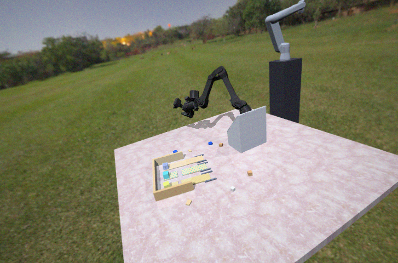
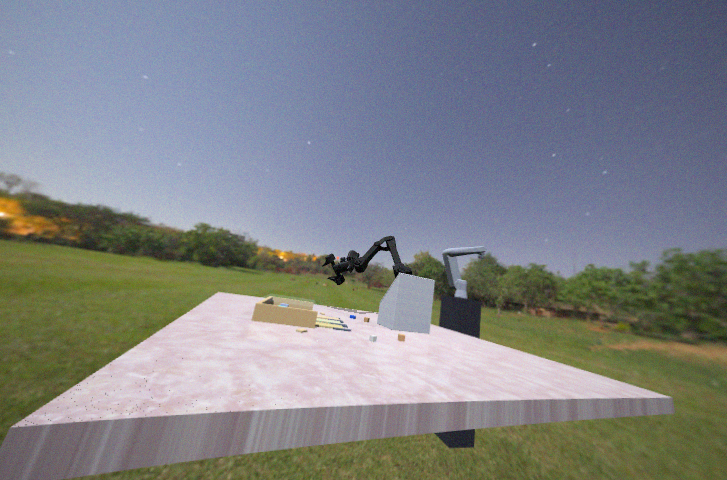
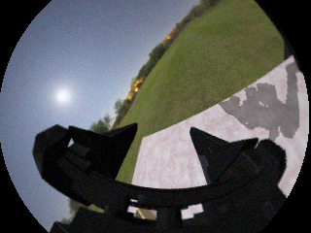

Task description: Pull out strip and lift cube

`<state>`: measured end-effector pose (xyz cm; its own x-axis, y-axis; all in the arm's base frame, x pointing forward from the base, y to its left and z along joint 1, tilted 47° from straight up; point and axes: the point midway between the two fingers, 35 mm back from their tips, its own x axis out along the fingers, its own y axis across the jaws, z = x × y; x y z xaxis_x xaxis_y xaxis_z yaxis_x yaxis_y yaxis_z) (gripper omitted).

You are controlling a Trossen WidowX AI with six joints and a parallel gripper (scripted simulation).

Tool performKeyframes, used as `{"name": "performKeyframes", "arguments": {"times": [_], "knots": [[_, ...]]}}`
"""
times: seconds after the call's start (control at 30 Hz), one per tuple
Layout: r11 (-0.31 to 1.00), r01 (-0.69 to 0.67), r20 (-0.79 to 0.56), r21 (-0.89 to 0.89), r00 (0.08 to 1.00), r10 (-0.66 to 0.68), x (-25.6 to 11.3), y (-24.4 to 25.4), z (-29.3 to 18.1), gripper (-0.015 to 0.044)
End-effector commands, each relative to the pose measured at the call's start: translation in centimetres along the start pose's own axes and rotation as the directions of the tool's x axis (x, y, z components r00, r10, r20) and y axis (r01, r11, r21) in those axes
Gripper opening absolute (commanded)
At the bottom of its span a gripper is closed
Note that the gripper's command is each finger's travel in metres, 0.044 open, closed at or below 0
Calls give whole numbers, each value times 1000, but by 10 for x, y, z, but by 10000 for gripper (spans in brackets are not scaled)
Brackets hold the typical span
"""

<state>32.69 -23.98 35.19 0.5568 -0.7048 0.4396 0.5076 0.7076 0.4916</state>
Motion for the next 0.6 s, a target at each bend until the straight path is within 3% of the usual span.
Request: {"name": "performKeyframes", "arguments": {"times": [0.0,0.3,0.57], "knots": [[993,-23,-172,-120,985,2,-30,16,-67,400],[902,-236,-480,-362,876,37,-125,50,-174,400],[650,-560,-701,-513,710,58,-239,62,-237,400]]}}
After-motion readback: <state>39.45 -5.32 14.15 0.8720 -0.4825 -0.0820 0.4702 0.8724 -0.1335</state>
